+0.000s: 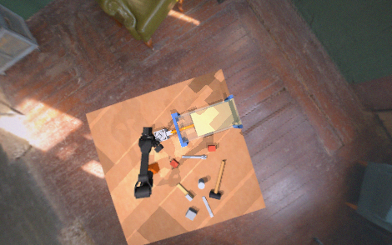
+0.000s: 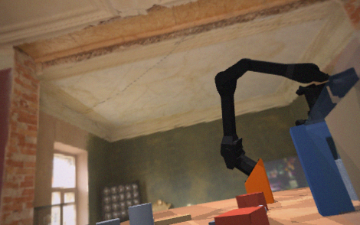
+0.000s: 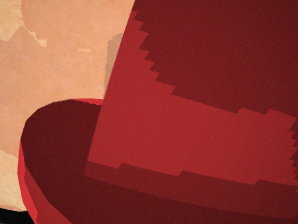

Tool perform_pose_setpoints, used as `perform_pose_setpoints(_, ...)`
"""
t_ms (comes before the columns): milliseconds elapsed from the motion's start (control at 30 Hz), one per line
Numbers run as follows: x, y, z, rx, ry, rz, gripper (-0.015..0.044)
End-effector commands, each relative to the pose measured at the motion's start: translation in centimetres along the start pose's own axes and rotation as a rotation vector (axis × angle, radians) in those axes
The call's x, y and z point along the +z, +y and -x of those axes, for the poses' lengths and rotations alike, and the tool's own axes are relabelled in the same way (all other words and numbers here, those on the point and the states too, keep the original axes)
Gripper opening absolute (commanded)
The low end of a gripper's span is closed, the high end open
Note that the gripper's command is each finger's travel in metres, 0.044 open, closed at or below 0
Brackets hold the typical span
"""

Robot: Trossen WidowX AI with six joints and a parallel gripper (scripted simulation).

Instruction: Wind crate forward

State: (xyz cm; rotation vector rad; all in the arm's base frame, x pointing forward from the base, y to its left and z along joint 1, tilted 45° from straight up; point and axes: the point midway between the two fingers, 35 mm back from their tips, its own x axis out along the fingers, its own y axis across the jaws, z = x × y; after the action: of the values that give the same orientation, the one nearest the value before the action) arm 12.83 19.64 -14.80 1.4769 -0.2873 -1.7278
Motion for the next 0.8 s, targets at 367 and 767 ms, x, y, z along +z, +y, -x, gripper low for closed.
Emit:
perform_pose_setpoints(367, -0.13, -0.11, -0.36, 0.007, -0.001, -0.033, 0.0)
perform_pose_setpoints(767, -0.15, -0.3, -0.34, 0.004, -0.001, -0.077, 0.0)
